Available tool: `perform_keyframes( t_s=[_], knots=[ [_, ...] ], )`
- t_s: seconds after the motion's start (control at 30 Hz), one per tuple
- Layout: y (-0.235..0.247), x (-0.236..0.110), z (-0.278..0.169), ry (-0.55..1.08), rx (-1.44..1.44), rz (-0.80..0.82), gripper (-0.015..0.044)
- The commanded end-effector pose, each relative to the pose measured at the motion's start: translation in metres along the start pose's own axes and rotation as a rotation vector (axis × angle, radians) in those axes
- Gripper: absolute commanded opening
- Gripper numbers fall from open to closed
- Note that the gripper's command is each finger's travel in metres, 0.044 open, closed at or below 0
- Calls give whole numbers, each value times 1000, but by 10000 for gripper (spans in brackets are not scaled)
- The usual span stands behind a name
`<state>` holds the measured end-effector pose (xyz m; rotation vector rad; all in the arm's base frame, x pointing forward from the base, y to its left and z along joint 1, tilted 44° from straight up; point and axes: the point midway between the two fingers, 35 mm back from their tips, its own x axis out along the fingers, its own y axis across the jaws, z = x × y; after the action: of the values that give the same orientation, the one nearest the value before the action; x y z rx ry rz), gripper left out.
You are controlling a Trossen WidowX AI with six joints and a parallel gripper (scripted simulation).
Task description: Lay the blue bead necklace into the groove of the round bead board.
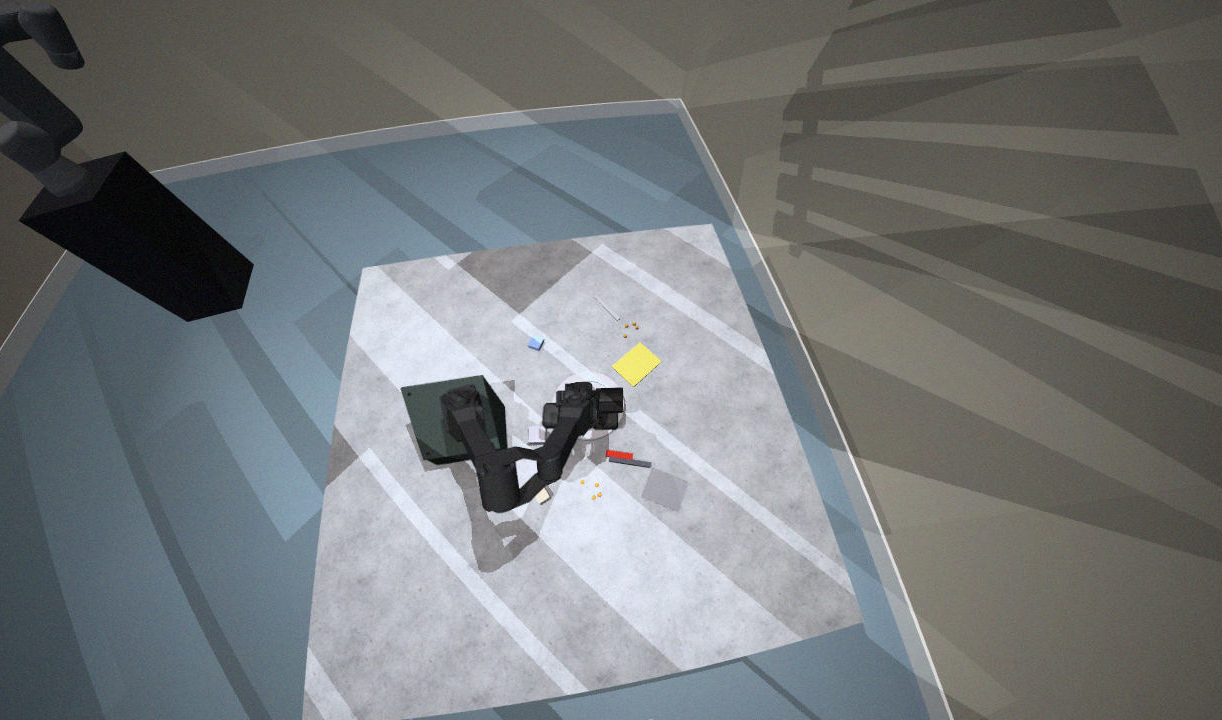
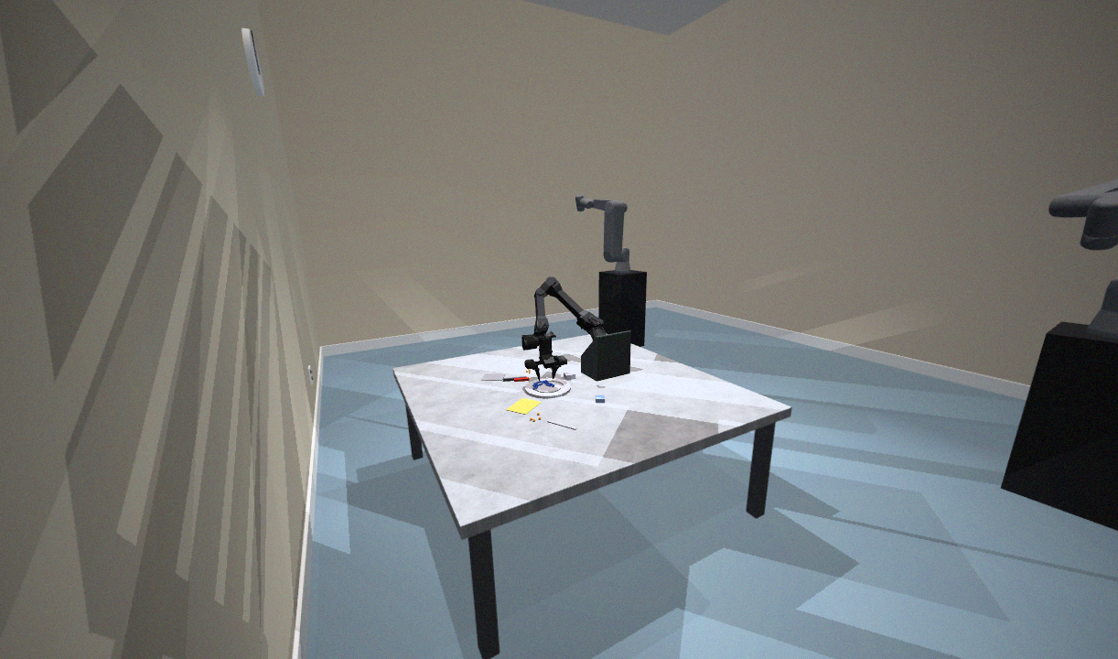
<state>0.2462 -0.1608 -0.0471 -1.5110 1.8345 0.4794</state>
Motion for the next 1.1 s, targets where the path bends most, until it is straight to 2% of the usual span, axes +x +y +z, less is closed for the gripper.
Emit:
perform_keyframes(
  t_s=[0.0, 0.07, 1.07],
  knots=[
    [1, -4, 0, -4, 0, 1, 394],
    [1, -1, 0, -1, -3, 4, 440],
    [1, -4, 0, -5, -1, 1, 440]
  ],
)
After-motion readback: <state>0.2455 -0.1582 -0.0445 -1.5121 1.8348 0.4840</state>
